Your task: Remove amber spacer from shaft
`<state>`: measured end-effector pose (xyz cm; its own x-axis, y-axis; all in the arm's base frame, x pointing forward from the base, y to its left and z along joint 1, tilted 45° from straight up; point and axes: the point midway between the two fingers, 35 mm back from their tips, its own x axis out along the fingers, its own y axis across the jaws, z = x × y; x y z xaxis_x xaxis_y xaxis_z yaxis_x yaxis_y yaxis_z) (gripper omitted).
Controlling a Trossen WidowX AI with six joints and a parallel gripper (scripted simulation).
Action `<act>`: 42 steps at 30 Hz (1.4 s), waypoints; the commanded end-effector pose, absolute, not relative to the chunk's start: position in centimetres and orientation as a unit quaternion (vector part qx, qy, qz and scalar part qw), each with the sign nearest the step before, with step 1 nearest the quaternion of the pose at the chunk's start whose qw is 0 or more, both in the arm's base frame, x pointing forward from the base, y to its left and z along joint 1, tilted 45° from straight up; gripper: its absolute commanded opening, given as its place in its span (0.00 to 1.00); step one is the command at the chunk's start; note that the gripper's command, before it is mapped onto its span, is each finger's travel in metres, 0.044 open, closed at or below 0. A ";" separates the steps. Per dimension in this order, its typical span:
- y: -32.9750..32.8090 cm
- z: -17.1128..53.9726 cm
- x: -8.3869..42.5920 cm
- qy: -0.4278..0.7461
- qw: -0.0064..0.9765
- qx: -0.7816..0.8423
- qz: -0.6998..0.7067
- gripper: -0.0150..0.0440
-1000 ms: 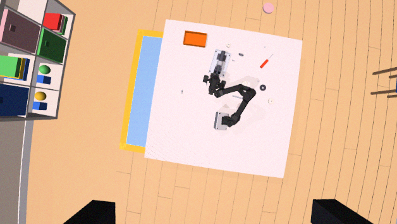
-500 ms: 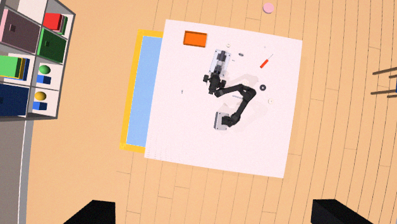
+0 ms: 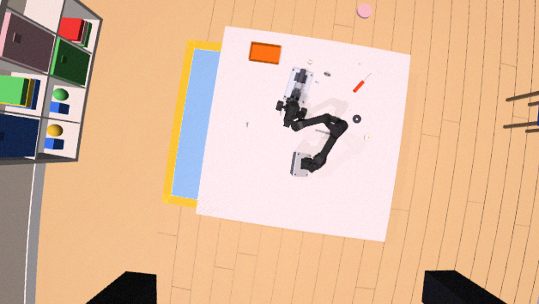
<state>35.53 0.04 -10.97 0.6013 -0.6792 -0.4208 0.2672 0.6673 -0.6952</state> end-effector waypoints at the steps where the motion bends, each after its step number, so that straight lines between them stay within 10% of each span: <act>1: 0.1 -10.9 36.0 0.345 0.846 -0.295 -0.281 0.25; 42: -0.2 -10.7 37.1 0.344 0.846 -0.295 -0.281 0.25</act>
<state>36.70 -0.28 -10.81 0.6019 -0.6787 -0.4209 0.2678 0.6680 -0.6943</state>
